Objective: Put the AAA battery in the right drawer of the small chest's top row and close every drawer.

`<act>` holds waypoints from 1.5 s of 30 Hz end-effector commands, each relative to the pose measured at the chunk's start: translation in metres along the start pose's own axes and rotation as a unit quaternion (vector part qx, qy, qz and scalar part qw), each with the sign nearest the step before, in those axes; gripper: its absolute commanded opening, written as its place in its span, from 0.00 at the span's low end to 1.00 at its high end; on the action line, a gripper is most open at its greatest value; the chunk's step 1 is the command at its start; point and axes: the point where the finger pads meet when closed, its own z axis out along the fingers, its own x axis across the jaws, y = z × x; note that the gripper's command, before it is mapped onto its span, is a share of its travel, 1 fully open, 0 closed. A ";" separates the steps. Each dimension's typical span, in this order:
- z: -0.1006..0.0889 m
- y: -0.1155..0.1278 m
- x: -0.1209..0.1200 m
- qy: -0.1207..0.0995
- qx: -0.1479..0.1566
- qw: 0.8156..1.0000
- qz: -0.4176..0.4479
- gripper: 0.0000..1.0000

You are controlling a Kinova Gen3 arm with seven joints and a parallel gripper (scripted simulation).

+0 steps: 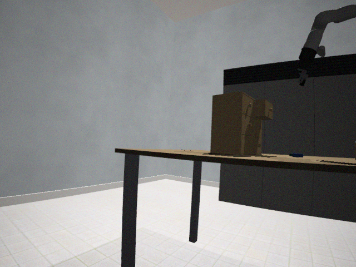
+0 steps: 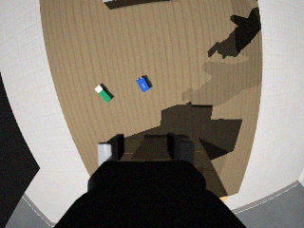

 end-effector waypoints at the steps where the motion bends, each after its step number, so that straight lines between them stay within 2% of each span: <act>1: 0.001 0.000 -0.002 -0.003 -0.017 1.000 0.002 1.00; 17: 0.023 0.005 -0.003 -0.004 -0.097 0.995 0.002 1.00; 20: 0.026 0.004 -0.003 -0.004 -0.100 0.995 0.002 1.00; 34: 0.043 0.008 -0.004 -0.005 -0.161 0.987 0.002 1.00; 45: 0.051 0.009 -0.004 -0.006 -0.189 0.982 0.002 1.00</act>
